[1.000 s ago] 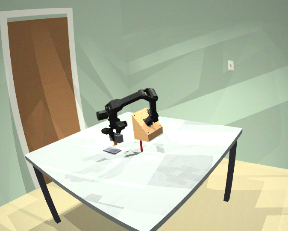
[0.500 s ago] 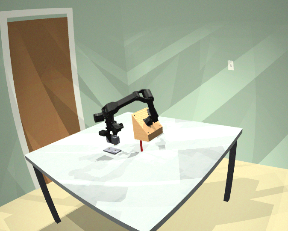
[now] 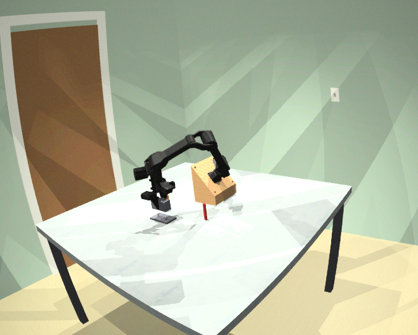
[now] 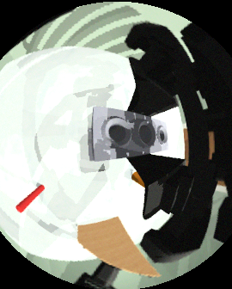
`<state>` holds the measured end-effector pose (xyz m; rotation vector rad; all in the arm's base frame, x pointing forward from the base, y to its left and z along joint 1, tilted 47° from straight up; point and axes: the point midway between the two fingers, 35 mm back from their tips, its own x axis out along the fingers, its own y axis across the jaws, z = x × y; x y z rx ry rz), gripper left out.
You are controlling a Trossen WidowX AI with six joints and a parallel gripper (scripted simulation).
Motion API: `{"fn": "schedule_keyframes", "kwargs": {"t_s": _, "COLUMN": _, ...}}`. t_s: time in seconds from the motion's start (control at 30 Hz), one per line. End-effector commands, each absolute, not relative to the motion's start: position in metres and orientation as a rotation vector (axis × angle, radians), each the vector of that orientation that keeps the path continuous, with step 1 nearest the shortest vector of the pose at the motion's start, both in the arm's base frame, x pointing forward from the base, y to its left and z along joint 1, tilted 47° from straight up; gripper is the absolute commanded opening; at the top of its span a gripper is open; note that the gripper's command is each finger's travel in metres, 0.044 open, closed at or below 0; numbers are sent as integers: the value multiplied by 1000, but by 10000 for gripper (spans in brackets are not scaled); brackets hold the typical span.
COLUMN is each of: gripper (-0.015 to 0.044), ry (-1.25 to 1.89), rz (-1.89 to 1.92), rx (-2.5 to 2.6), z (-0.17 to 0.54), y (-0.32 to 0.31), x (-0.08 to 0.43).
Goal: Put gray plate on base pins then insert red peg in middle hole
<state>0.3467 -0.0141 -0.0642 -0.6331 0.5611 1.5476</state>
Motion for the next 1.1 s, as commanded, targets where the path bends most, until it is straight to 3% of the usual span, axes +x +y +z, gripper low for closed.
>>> {"fn": "schedule_keyframes", "kwargs": {"t_s": 0.0, "gripper": 0, "ry": 561, "rz": 1553, "rx": -639, "z": -70, "y": -15, "x": 344}}
{"fn": "schedule_keyframes", "kwargs": {"t_s": 1.07, "gripper": 0, "ry": 560, "rz": 1554, "rx": -639, "z": -82, "y": -4, "x": 342}}
